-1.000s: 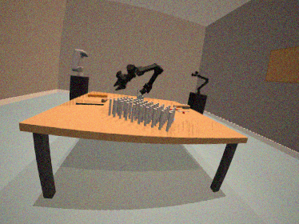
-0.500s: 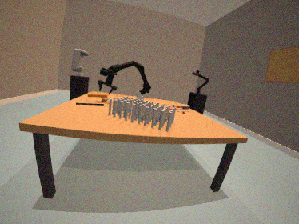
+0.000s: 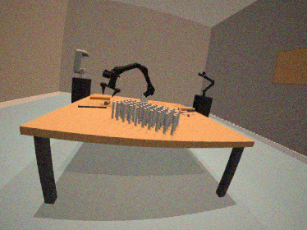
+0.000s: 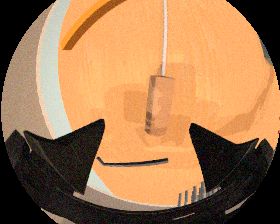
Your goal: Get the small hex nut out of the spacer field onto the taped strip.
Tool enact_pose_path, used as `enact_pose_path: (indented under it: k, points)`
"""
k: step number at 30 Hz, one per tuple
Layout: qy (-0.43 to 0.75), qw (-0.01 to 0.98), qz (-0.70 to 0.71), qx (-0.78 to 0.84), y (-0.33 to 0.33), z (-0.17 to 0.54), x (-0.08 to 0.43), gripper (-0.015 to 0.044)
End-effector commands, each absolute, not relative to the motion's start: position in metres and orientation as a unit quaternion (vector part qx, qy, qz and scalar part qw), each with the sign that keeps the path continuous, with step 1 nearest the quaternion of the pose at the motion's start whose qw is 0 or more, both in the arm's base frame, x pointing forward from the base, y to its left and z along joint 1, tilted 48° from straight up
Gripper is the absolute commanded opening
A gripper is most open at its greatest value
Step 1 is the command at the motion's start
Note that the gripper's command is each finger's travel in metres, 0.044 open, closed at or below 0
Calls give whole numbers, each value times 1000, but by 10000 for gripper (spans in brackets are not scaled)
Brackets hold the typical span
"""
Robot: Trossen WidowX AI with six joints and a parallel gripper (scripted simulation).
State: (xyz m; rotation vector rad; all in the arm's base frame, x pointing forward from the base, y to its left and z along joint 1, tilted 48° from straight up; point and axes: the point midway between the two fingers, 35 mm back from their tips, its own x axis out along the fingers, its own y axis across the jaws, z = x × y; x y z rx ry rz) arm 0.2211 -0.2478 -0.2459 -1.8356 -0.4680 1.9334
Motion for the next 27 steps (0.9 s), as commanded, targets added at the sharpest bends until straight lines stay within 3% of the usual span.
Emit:
enact_pose_path:
  k: [1,4,10,27]
  points:
    - [-168,219,696,-664,-247,-244,222,440]
    - [-168,219,696,-664,-246,-243,222,440]
    - [-168,219,696,-664,-246,-243,222,282]
    - [-168,219,695,-664,-238,-252,223,280]
